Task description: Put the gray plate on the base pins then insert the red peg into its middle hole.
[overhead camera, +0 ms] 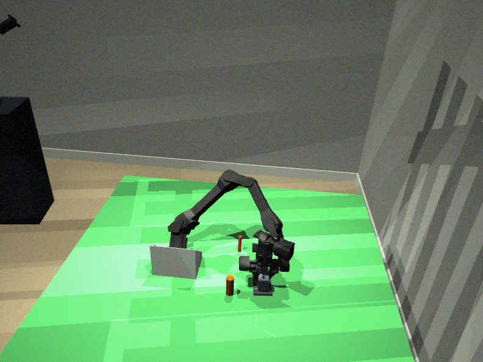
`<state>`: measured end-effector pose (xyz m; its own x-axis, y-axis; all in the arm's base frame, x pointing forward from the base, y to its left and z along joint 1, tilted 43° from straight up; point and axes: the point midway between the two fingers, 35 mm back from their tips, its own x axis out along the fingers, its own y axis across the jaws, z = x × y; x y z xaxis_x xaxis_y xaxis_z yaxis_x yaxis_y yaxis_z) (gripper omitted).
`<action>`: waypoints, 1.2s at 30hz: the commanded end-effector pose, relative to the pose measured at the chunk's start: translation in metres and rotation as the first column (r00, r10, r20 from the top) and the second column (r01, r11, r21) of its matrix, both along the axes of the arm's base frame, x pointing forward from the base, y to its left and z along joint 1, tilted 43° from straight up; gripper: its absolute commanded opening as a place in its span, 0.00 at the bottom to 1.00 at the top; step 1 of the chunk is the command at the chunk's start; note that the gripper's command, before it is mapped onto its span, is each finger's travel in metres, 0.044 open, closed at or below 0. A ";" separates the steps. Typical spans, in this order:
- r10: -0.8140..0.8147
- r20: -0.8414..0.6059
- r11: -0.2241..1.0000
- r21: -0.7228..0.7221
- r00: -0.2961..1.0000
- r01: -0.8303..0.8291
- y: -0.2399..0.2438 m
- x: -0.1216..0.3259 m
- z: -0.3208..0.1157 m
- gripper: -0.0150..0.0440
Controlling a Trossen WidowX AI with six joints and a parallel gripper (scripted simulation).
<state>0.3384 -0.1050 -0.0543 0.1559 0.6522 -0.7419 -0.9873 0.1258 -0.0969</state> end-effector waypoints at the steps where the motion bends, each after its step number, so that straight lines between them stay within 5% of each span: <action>1: 0.000 0.001 1.000 -0.001 1.000 0.000 -0.001 0.000 0.001 0.34; 16: 0.000 0.001 1.000 -0.001 1.000 0.000 -0.001 0.000 0.001 1.00; 22: -0.002 -0.001 1.000 -0.003 1.000 0.002 -0.009 0.000 0.008 1.00; 29: -0.005 -0.006 1.000 -0.003 1.000 0.005 -0.076 -0.018 0.084 1.00; 36: -0.004 -0.004 1.000 -0.002 1.000 0.004 -0.080 -0.017 0.087 1.00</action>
